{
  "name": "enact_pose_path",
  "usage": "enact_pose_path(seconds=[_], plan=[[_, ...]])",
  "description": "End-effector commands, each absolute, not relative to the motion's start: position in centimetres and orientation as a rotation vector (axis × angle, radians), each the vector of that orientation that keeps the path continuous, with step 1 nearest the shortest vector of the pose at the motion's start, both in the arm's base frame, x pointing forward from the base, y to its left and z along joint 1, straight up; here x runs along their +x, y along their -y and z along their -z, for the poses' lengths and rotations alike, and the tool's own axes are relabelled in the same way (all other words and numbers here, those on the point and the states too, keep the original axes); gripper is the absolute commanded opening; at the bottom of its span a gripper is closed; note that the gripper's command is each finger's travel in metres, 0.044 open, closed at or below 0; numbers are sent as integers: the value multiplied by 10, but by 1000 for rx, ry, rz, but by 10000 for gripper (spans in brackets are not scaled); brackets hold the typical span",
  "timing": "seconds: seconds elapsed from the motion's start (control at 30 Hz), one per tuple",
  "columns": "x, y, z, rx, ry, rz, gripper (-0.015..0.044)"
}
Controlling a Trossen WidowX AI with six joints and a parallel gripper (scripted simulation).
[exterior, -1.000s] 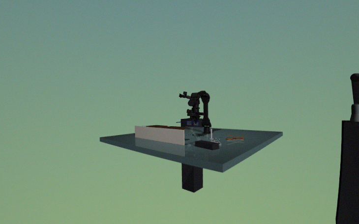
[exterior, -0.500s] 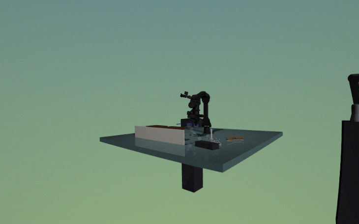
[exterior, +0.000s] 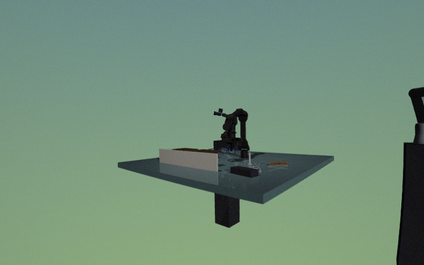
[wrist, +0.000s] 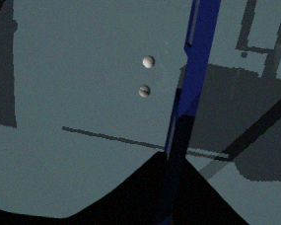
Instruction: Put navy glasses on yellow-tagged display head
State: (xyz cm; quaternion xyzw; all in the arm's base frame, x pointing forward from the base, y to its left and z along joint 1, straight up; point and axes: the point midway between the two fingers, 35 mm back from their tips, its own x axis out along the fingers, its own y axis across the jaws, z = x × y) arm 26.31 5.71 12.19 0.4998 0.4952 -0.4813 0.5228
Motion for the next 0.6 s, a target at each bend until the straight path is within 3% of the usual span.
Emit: enact_pose_path(seconds=[0.0,0.57], plan=[[263,-56,-117,1195,-1181,1160,0],[269,-55,-107,1195,-1180,1159,0]])
